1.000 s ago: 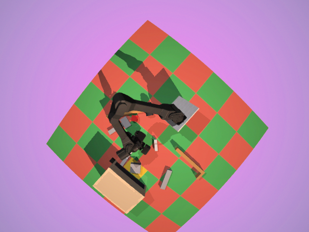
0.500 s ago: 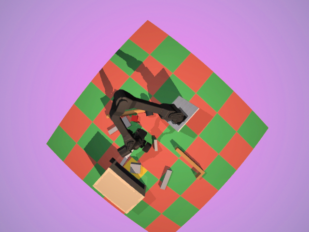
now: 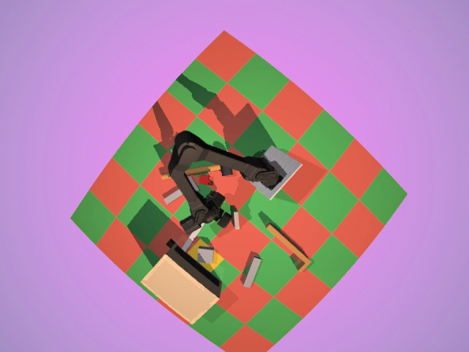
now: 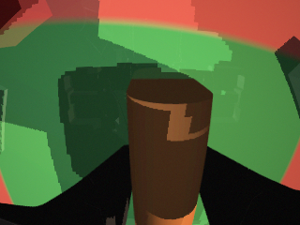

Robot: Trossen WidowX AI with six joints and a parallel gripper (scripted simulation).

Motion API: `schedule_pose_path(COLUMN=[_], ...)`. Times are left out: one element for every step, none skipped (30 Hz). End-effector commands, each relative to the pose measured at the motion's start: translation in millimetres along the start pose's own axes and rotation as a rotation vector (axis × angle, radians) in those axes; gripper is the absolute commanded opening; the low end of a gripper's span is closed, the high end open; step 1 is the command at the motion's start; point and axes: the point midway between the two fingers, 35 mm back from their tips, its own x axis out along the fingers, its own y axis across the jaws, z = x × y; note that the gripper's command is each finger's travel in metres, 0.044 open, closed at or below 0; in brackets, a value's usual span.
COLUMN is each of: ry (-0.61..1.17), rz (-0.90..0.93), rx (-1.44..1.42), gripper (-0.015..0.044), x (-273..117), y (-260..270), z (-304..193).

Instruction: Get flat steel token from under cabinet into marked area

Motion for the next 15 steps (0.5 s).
schedule_pose_path(ry=[-0.006, -0.006, -0.006, -0.006, -0.006, -0.006, -0.006, -0.006, -0.006, -0.006, -0.006, -0.006, -0.006, -0.007, -0.007], rz=[-0.005, -0.005, -0.005, -0.005, -0.005, -0.005, -0.005, -0.005, -0.005, -0.005, -0.005, -0.005, -0.005, -0.005, -0.005], rx=[-0.008, -0.008, -0.008, -0.008, -0.008, -0.008, -0.008, -0.008, -0.008, -0.008, -0.008, -0.008, -0.008, -0.009, -0.009], gripper=[0.0000, 0.0000, 0.0000, 0.0000, 0.0000, 0.0000, 0.0000, 0.0000, 0.0000, 0.0000, 0.0000, 0.0000, 0.0000, 0.0000, 0.0000], x=[1, 1, 1, 1, 1, 1, 1, 1, 1, 1, 1, 1, 1, 1, 1], y=[-1, -1, -1, -1, -1, -1, -1, 0, 0, 0, 0, 0, 0, 1, 1], z=[9, 10, 11, 12, 13, 15, 16, 17, 18, 19, 21, 22, 23, 24, 26])
